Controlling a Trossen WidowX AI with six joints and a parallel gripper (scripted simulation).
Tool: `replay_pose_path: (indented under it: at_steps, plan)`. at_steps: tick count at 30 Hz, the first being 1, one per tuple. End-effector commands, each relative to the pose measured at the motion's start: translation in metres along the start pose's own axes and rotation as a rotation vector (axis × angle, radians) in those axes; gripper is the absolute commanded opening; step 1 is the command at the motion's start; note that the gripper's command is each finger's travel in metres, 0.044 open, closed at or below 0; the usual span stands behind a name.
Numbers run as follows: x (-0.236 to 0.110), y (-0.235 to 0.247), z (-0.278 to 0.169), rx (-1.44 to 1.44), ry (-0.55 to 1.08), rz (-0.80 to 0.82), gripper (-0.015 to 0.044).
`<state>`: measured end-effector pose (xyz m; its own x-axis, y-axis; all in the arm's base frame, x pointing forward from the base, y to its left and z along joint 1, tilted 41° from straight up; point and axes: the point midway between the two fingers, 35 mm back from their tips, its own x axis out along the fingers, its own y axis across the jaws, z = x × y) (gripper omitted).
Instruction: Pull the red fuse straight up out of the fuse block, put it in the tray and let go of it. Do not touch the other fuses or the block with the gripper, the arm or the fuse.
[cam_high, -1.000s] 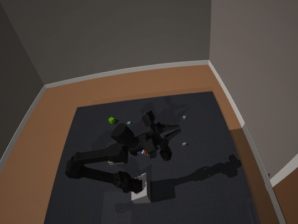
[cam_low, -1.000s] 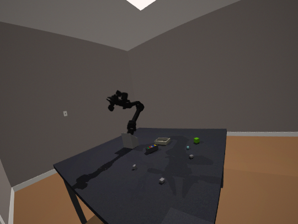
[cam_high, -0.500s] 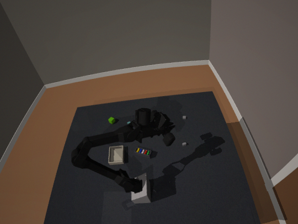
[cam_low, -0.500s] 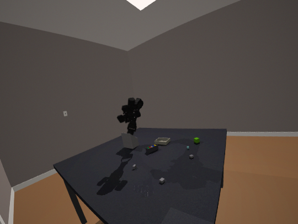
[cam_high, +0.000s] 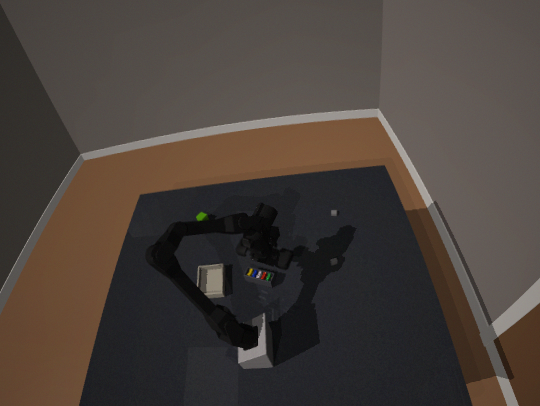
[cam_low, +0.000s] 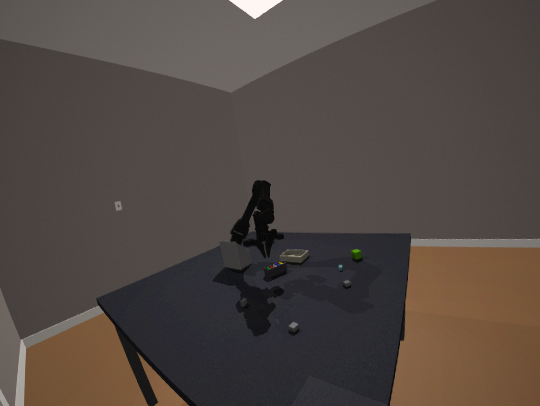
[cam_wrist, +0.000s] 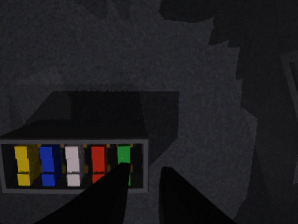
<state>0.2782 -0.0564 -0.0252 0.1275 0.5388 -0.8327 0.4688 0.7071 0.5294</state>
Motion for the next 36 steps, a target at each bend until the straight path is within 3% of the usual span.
replay_pose_path:
  at_steps: [1,36]
  plan:
    - [0.02,0.029,-0.018,-0.101,0.158,0.065,0.0065]
    - [0.048,0.028,-0.025,-0.106,0.167,0.07,0.0065]
